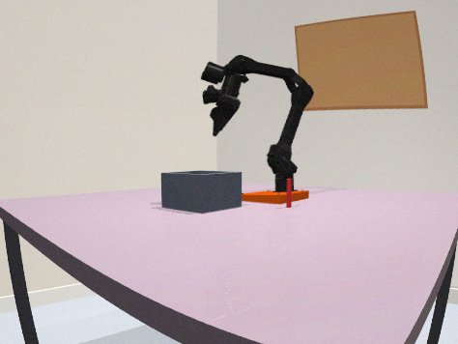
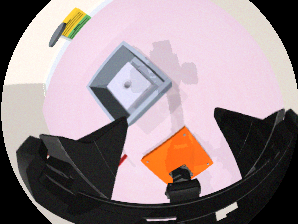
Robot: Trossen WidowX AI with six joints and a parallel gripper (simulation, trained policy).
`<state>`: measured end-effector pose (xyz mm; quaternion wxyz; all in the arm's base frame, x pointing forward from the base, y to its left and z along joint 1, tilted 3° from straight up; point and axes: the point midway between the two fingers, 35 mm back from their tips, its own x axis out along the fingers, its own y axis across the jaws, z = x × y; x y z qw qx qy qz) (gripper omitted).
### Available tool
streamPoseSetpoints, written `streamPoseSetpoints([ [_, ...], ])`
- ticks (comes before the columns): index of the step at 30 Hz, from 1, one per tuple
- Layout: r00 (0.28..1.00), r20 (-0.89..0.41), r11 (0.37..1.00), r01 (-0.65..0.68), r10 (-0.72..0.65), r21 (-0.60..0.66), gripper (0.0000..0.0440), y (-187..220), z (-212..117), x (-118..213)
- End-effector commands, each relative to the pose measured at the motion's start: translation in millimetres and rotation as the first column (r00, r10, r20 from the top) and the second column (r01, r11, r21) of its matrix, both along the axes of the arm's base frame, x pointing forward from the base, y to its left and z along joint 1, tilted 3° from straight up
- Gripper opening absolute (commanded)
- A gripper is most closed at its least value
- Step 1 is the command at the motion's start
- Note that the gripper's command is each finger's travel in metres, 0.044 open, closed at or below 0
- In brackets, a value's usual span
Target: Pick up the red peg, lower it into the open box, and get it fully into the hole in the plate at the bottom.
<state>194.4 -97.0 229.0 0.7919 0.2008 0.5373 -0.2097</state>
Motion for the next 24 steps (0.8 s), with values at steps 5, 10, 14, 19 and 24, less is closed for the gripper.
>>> streamPoseSetpoints([
  [5, 0.997, -0.042, 0.996, 0.070, -0.068, 0.061, 0.0440, 48, -7, 5],
  [10, 0.991, -0.084, 0.989, 0.115, -0.107, 0.090, 0.0440, 76, -16, 3],
  [14, 0.983, -0.124, 0.983, 0.152, -0.139, 0.102, 0.0440, 97, -26, -1],
  [19, 0.968, -0.174, 0.975, 0.198, -0.179, 0.104, 0.0440, 120, -41, -7],
  [24, 0.950, -0.220, 0.965, 0.245, -0.220, 0.094, 0.0440, 141, -58, -14],
])
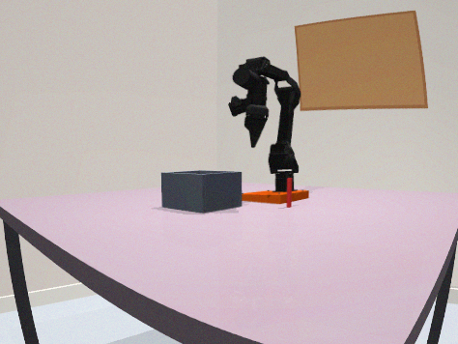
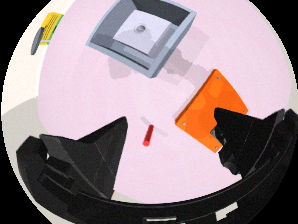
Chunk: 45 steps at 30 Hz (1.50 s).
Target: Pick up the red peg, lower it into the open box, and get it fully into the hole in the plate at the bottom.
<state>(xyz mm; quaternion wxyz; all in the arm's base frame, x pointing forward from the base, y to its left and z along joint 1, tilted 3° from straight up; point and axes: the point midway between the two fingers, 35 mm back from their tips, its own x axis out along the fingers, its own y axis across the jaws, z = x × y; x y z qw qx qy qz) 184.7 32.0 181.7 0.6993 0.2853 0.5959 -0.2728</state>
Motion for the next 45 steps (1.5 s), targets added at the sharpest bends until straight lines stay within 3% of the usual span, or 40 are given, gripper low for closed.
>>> streamPoseSetpoints([
  [1, 0.999, -0.038, 0.999, 0.037, -0.037, -0.008, 0.0440, 16, -15, -6],
  [15, 0.985, -0.099, 0.990, 0.139, -0.140, -0.011, 0.0440, 61, -72, -18],
  [32, 0.981, -0.039, 0.978, 0.192, -0.190, 0.079, 0.0435, 90, -151, -11],
  [36, 0.975, -0.053, 0.971, 0.221, -0.217, 0.088, 0.0372, 90, -161, -14],
  [45, 0.967, -0.118, 0.965, 0.238, -0.225, 0.107, 0.0136, 90, -163, -21],
])
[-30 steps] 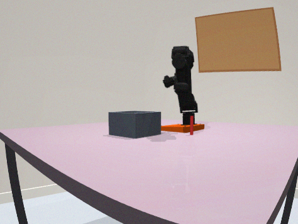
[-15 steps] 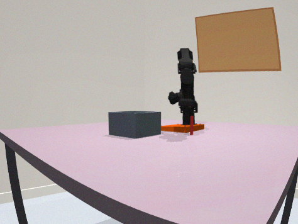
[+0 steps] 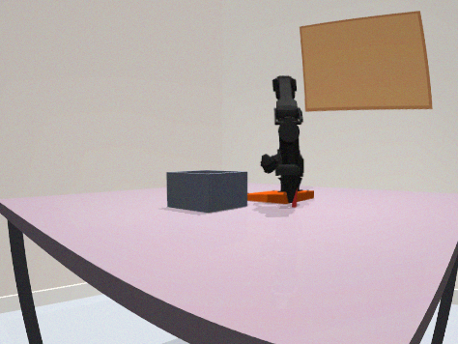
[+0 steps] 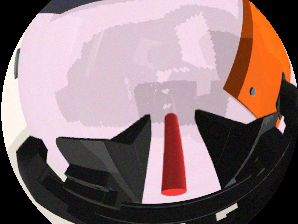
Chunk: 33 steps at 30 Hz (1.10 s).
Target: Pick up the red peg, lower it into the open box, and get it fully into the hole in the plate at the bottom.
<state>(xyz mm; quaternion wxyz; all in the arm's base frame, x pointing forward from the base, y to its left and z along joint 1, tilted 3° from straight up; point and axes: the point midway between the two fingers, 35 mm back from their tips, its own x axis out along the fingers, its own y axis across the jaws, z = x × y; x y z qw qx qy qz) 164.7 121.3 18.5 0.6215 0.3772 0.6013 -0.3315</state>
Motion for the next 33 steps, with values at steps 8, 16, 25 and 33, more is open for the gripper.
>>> streamPoseSetpoints([
  [8, 1.000, -0.019, 0.999, -0.017, 0.018, 0.041, 0.0000, -1, 9, 4],
  [16, 0.995, 0.064, 0.997, -0.079, 0.079, -0.006, 0.0000, -12, 34, 15],
  [25, 0.979, 0.152, 0.990, -0.128, 0.135, -0.056, 0.0000, -26, 71, 32],
  [33, 0.966, 0.209, 0.986, -0.134, 0.153, -0.100, 0.0000, -42, 103, 50],
])
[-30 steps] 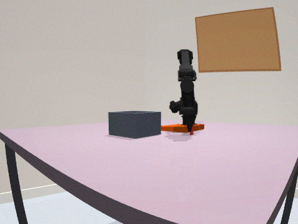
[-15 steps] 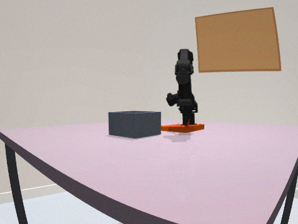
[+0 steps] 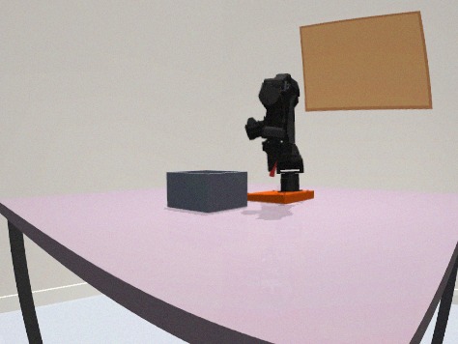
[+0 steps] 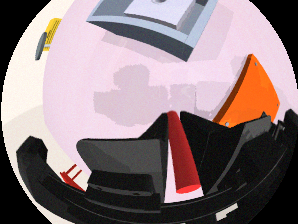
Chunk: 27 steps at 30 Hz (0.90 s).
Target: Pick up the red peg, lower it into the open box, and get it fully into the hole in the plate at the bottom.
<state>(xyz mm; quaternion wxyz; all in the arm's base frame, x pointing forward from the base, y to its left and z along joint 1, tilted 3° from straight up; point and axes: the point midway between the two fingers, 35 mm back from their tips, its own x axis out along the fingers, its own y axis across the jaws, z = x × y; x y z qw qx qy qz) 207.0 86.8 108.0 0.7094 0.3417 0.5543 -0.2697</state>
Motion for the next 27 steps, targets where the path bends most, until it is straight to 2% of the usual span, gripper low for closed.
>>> streamPoseSetpoints([
  [1, 0.999, 0.038, 1.000, 0.000, 0.001, -0.020, 0.0000, -10, 17, 11],
  [13, 0.994, 0.089, 0.996, 0.063, -0.058, -0.055, 0.0000, -49, 32, 44],
  [27, 0.981, 0.127, 0.985, 0.155, -0.144, -0.077, 0.0000, -93, 31, 75],
])
